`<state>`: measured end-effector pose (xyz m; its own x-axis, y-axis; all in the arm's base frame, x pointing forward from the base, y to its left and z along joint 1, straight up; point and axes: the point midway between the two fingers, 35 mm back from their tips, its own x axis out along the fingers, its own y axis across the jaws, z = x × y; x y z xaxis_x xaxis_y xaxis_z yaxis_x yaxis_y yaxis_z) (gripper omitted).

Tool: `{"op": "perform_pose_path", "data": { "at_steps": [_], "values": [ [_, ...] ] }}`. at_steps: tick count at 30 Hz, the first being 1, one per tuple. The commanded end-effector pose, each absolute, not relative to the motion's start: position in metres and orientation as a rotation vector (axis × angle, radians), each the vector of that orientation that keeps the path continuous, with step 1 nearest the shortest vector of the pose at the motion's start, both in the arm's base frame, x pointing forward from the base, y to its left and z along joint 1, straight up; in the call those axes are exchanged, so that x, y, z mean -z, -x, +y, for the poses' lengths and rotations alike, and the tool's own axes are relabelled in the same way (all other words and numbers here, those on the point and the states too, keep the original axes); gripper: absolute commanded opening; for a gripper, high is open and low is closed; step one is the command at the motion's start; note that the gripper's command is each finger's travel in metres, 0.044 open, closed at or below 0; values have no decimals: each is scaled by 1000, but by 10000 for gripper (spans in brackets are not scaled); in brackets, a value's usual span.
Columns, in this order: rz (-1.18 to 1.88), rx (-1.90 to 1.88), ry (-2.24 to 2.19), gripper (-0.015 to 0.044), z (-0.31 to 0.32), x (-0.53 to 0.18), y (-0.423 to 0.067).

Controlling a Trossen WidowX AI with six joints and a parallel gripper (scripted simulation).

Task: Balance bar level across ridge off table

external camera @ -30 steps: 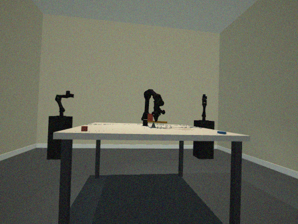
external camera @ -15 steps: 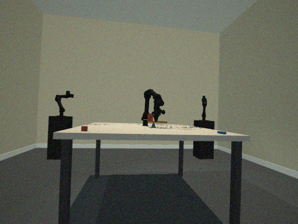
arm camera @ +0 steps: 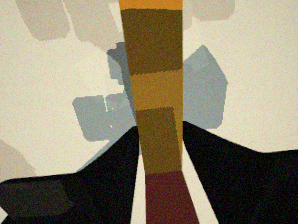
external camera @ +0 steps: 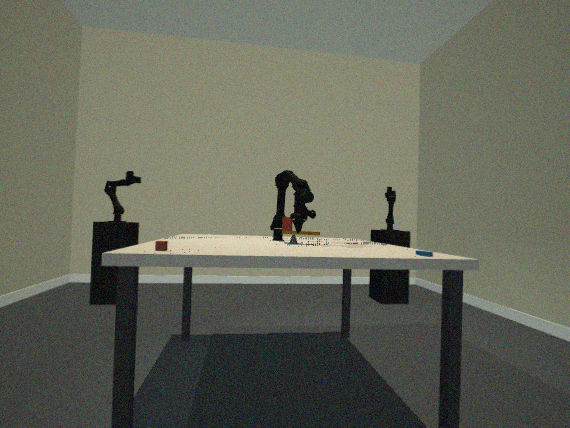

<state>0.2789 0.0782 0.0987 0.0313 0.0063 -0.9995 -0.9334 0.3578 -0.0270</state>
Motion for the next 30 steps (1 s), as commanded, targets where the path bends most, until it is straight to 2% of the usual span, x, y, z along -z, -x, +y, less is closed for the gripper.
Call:
{"op": "perform_pose_path", "data": {
  "at_steps": [1,12,22,26,30],
  "values": [
    [1331,-922,942,185,78,-99,-279],
    [1331,-922,942,185,78,-99,-279],
    [1331,-922,942,440,78,-99,-279],
    [1331,-921,942,440,79,-107,-280],
    [1330,-921,942,440,79,-155,-282]
  ]
}}
